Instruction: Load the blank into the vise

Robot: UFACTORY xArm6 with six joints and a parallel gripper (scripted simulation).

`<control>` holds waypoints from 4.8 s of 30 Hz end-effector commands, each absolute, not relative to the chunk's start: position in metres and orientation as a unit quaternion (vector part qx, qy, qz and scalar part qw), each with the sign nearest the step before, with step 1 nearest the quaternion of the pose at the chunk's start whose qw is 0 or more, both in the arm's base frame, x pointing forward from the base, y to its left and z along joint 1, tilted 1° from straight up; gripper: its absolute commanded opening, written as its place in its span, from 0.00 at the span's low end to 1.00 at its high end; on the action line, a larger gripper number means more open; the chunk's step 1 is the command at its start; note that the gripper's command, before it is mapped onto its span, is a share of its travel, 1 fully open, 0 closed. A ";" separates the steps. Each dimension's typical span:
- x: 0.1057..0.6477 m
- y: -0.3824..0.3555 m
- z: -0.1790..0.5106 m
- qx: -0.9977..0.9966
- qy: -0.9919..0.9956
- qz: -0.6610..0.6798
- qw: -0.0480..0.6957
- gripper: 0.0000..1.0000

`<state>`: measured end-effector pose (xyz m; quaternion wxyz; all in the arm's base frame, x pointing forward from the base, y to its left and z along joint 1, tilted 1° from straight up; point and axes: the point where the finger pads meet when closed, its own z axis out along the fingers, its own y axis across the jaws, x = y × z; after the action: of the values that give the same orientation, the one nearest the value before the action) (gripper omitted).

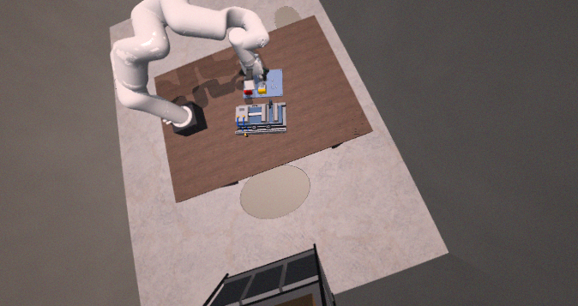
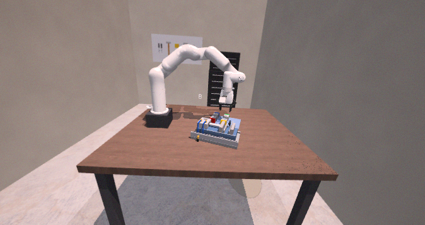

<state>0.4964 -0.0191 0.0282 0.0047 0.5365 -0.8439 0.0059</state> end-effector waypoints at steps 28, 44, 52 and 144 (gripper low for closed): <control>0.497 -0.019 0.001 0.536 -0.844 0.007 0.003 0.79; 0.497 -0.019 -0.043 0.536 -0.844 0.007 0.003 0.79; 0.497 -0.019 -0.045 0.536 -0.844 0.007 0.003 0.79; 0.497 -0.019 -0.051 0.536 -0.844 0.007 0.003 0.79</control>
<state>0.4959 -0.0194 -0.0511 0.0047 0.5365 -0.8439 0.0059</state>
